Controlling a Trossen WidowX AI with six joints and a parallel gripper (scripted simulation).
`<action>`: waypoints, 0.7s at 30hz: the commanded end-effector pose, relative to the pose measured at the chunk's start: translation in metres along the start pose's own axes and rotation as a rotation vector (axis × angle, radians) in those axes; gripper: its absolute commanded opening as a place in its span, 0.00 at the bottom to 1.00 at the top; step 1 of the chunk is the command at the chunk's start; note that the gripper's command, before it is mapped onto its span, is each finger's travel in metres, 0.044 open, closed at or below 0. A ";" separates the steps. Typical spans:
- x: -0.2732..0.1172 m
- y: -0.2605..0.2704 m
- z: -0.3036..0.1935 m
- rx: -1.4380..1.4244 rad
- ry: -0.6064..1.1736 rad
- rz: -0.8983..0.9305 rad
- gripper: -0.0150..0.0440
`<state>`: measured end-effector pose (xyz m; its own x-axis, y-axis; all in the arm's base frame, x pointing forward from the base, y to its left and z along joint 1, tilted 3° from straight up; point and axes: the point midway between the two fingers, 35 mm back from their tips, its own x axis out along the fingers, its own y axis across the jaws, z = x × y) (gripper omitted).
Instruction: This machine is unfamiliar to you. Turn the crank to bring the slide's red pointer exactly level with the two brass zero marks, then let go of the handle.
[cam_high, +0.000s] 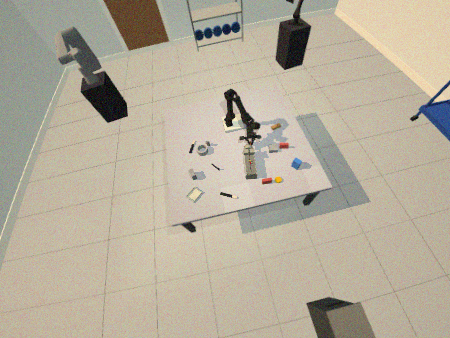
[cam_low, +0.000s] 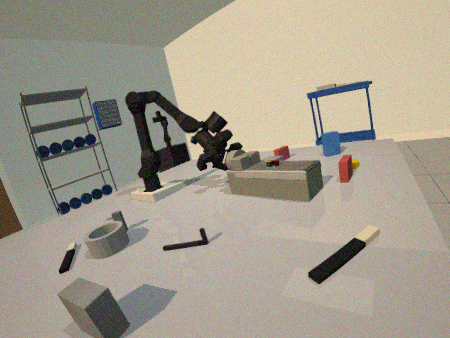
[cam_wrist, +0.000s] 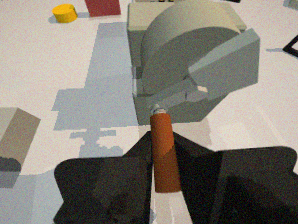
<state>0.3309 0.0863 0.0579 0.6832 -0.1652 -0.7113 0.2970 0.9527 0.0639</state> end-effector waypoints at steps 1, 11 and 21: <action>-0.006 0.006 0.005 0.002 -0.012 0.015 0.25; -0.011 0.008 0.010 0.002 -0.012 0.015 0.25; -0.018 0.007 0.016 0.002 -0.012 0.015 0.25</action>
<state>0.3321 0.0913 0.0737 0.6858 -0.1573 -0.7106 0.2895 0.9548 0.0680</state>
